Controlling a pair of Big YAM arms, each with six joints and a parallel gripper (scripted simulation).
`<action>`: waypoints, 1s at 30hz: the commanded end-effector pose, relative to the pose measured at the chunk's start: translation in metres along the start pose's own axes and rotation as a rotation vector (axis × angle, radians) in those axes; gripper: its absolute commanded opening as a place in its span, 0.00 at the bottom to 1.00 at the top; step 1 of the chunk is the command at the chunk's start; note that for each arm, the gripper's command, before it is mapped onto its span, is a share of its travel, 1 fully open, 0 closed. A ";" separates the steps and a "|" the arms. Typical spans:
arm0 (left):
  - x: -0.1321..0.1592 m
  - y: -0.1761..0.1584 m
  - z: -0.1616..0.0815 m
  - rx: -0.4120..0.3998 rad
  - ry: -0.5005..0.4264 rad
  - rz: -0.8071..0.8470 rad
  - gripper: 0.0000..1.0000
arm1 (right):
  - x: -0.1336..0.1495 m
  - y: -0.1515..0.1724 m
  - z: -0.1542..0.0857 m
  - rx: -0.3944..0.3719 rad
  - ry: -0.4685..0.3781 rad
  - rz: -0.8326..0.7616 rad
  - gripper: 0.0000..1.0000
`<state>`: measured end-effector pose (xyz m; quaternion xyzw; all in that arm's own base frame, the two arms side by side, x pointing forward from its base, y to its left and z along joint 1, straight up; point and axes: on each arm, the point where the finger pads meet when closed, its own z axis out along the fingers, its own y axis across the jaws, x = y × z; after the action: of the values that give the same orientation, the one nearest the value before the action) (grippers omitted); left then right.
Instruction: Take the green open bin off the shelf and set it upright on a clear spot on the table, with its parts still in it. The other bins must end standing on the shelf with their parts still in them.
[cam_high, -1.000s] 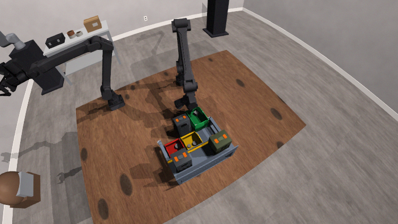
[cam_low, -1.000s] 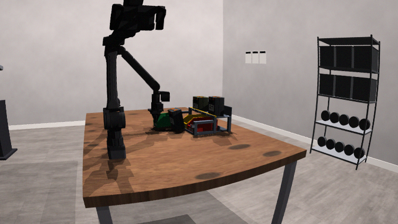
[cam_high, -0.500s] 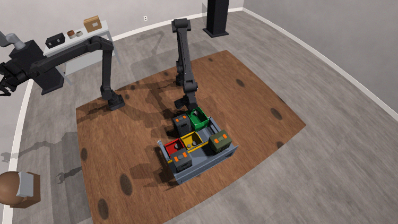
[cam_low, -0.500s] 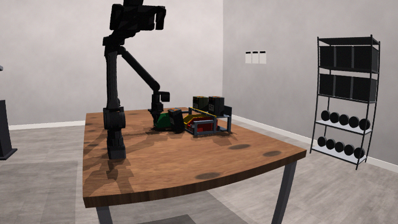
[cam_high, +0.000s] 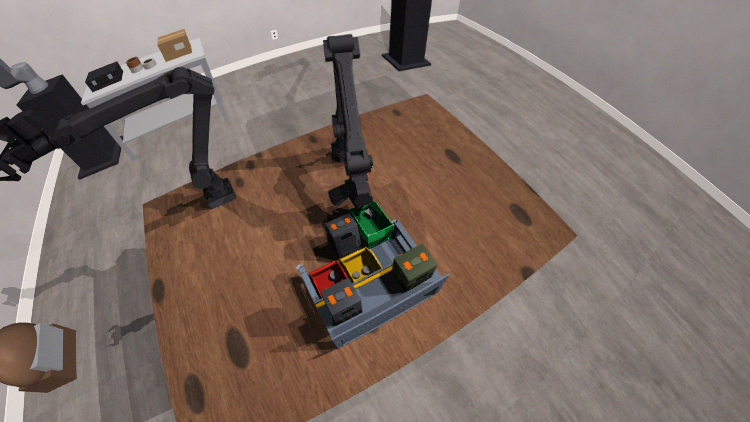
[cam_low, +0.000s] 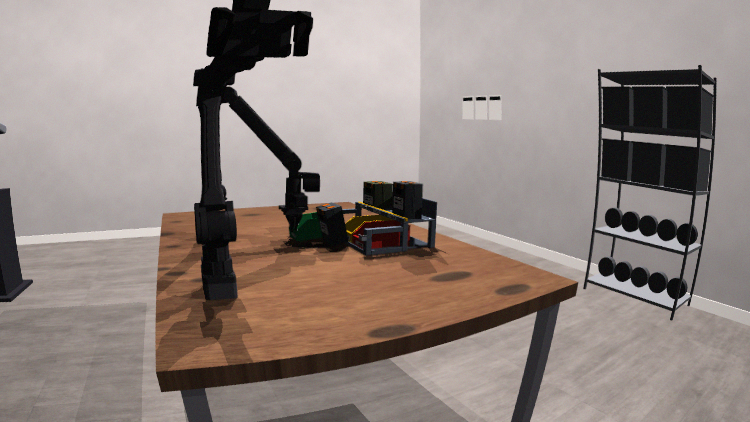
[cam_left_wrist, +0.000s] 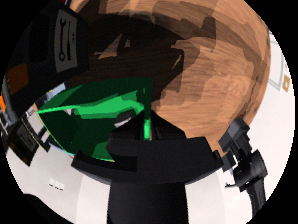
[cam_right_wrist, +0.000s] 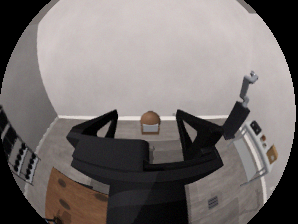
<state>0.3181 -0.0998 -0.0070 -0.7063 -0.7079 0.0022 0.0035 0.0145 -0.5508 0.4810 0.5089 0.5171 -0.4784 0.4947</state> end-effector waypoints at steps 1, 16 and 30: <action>-0.003 0.003 0.006 -0.007 -0.002 -0.003 0.00 | -0.019 -0.005 -0.007 0.007 -0.053 -0.009 1.00; -0.006 0.017 0.001 -0.033 -0.010 -0.006 0.00 | -0.019 -0.005 -0.007 0.007 -0.053 -0.009 1.00; -0.008 0.029 -0.005 -0.056 -0.016 -0.009 0.00 | -0.019 -0.005 -0.007 0.007 -0.053 -0.009 1.00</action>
<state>0.3198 -0.1003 -0.0070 -0.7063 -0.7079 0.0006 0.0005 0.0145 -0.5508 0.4810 0.5089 0.5171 -0.4784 0.4947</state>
